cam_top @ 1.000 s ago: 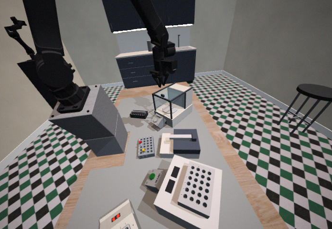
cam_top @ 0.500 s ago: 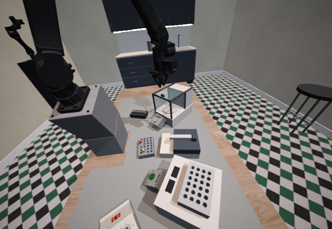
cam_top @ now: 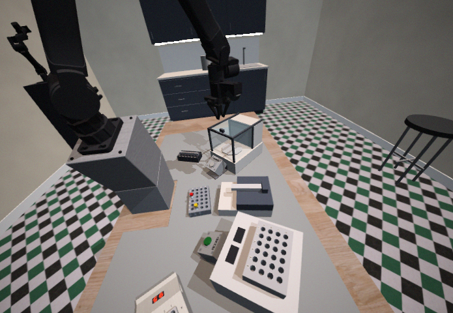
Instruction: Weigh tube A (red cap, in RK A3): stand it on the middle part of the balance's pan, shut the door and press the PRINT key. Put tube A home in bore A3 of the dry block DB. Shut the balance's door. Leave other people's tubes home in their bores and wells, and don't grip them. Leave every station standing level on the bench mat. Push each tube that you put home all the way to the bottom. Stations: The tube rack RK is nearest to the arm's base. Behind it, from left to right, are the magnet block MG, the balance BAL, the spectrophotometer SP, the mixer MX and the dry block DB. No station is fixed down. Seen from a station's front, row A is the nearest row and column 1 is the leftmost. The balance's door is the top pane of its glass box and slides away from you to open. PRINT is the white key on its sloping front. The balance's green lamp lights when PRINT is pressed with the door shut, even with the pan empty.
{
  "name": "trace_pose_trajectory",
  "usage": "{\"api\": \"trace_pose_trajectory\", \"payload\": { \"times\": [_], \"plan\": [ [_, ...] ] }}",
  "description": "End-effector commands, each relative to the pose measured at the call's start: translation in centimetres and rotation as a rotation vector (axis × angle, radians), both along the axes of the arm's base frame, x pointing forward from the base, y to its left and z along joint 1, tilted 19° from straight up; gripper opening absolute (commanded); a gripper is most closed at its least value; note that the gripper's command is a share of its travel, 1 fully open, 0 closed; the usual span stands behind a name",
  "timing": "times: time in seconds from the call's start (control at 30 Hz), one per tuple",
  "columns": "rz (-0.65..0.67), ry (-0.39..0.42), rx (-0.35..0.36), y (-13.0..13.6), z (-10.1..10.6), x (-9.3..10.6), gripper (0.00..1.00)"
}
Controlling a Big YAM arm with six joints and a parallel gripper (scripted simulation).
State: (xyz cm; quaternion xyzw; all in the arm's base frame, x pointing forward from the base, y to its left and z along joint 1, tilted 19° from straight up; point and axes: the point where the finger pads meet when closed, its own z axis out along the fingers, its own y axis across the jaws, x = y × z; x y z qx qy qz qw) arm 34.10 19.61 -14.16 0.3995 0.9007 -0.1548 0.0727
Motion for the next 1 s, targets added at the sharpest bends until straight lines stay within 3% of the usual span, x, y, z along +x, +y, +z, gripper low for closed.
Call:
{"api": "trace_pose_trajectory", "payload": {
  "times": [0.0,0.3,0.5,0.97],
  "plan": [
    [0.012,-0.042,0.031,2.4,0.3,1.7,0.3],
    [0.019,-0.037,0.029,2.2,-0.3,1.6,0.3],
    [0.001,-0.033,0.025,0.8,-1.3,2.2,0.3],
    [0.001,-0.009,0.008,-0.9,-3.6,0.8,0.3]
  ]
}}
